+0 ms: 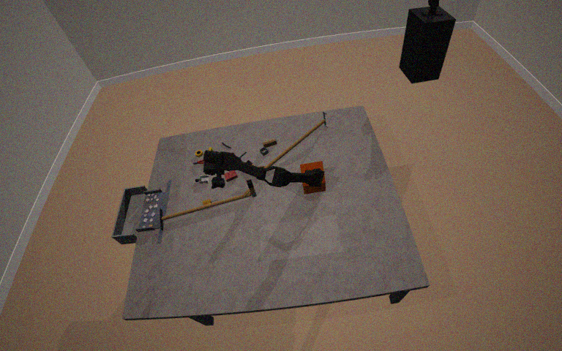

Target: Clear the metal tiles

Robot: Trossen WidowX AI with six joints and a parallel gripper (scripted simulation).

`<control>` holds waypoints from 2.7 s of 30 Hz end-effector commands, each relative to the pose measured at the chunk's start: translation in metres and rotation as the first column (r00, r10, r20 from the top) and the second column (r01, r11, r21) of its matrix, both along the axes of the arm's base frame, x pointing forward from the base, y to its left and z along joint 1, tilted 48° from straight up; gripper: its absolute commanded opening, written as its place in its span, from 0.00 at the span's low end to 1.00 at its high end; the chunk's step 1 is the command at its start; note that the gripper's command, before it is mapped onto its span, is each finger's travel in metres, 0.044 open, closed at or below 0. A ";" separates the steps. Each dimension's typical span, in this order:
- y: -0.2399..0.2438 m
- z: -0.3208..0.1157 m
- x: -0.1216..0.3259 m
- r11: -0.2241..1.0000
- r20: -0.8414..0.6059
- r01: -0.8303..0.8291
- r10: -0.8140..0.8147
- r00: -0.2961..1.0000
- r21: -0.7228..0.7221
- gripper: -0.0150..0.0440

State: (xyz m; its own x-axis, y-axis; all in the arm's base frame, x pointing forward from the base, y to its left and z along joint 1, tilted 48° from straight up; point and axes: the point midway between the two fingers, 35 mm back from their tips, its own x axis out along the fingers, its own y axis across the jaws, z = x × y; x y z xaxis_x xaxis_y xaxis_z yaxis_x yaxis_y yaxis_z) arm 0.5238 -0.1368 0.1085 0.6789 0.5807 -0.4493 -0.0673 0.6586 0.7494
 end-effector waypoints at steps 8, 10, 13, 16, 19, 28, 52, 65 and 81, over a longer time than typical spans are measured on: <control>0.038 -0.025 0.022 0.996 -0.055 -0.090 0.089 0.995 -0.019 1.00; 0.046 -0.029 0.025 0.994 -0.064 -0.107 0.106 0.992 -0.023 1.00; 0.057 -0.035 0.030 0.991 -0.079 -0.133 0.131 0.988 -0.028 1.00; 0.069 -0.042 0.035 0.987 -0.093 -0.160 0.156 0.983 -0.033 1.00; 0.081 -0.048 0.038 0.982 -0.108 -0.187 0.182 0.977 -0.038 1.00; 0.080 -0.051 0.033 0.980 -0.112 -0.195 0.190 0.975 -0.041 1.00; 0.041 -0.049 -0.024 0.986 -0.088 -0.161 0.157 0.984 -0.041 1.00; 0.026 -0.049 -0.058 0.989 -0.072 -0.141 0.138 0.988 -0.040 1.00; 0.015 -0.050 -0.103 0.993 -0.050 -0.113 0.111 0.993 -0.037 1.00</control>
State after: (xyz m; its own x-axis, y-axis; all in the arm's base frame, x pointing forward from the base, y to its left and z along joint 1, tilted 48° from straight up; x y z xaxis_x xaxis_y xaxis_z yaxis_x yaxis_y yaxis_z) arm 0.4279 -0.1218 0.0572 0.5841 0.6319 -0.5094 -0.1019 0.6797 0.7263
